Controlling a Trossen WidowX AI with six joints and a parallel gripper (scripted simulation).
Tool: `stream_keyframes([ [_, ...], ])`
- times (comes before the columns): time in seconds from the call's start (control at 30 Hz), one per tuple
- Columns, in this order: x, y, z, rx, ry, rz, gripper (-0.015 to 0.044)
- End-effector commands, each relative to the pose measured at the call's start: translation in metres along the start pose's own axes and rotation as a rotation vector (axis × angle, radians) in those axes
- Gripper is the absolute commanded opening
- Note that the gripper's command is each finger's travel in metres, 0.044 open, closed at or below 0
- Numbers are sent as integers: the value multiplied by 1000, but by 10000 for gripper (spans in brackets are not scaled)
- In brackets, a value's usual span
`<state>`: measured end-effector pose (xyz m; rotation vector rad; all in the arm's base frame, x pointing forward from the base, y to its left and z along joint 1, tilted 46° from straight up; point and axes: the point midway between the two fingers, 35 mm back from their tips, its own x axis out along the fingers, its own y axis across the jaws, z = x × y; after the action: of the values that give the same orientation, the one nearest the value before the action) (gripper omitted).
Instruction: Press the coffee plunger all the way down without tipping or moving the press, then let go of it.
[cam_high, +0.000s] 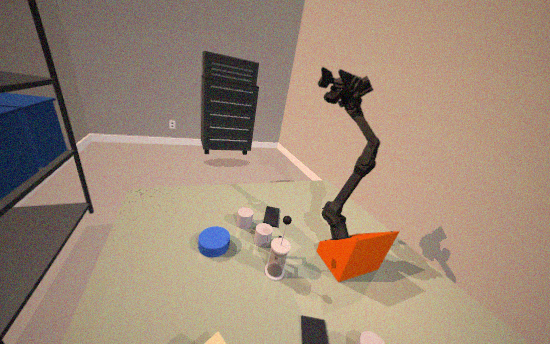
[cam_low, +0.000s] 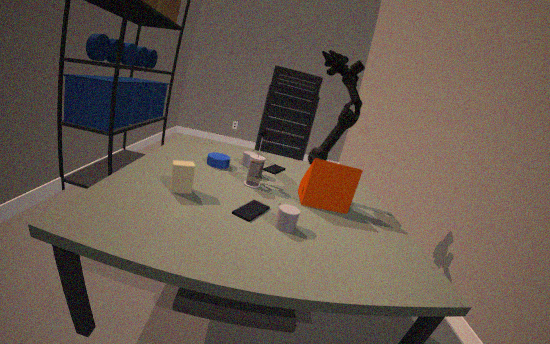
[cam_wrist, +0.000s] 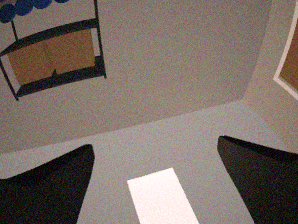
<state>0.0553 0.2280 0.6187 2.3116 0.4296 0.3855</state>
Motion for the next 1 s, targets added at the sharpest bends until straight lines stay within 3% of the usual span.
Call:
stream_keyframes([
  [0.0,-1,1,-1,15,6,2,426],
  [0.23,-11,30,-3,218,127,89,440],
  [0.4,-28,64,7,520,248,99,440],
  [0.53,-30,101,34,773,310,136,440],
  [0.73,-19,158,98,1375,415,140,440],
  [0.97,20,174,179,1877,379,168,440],
])
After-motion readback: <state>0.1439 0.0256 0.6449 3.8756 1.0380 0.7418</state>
